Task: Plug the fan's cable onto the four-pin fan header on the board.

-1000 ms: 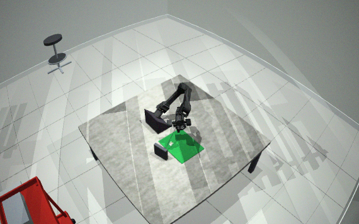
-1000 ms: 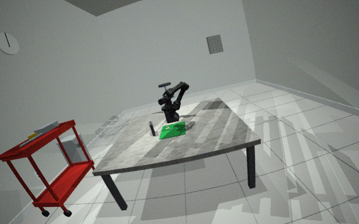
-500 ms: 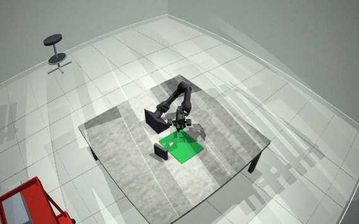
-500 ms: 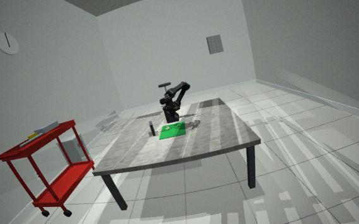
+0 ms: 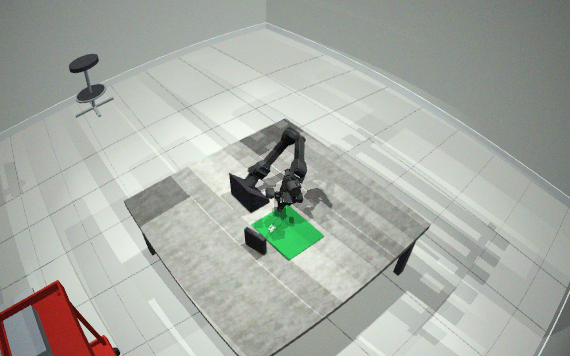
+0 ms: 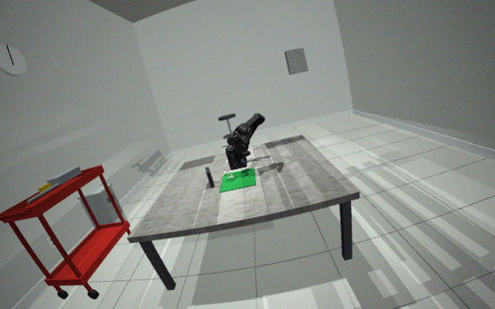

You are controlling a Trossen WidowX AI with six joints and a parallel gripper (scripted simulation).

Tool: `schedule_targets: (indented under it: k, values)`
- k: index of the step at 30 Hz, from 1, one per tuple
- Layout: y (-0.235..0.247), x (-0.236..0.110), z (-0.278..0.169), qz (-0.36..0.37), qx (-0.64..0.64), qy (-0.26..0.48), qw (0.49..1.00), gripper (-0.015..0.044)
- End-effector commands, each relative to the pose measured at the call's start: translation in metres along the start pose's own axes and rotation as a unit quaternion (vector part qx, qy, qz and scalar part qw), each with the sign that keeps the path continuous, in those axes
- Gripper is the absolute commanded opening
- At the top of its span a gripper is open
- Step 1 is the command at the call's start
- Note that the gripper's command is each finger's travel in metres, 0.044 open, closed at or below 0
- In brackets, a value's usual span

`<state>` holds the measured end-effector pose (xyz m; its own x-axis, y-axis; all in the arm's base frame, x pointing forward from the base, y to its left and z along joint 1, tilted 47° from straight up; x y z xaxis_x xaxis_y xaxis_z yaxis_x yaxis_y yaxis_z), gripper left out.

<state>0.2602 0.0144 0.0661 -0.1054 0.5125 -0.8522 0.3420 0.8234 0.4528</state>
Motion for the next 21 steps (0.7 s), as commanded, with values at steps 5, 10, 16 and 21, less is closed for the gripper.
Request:
schedule_targets:
  k: [5, 10, 16, 21]
  values:
    - [-0.002, 0.008, -0.004, -0.052, -0.002, -0.04, 0.998, 0.0]
    - [-0.002, 0.012, -0.006, -0.08, -0.003, -0.068, 0.995, 0.0]
    - [-0.002, 0.016, -0.008, -0.108, -0.004, -0.105, 0.989, 0.0]
    - [-0.002, 0.019, -0.009, -0.128, -0.003, -0.139, 0.982, 0.0]
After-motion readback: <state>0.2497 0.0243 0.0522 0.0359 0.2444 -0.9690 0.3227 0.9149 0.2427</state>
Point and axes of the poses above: the point midway between the two fingers, 35 mm back from their tips, its own x axis out along the fingers, its own y axis across the jaws, z = x × y, the point moved 1 cm from there along -x, back along the fingers, and after that the axes turned 8 degrees about -x, right-handed, at the moved point
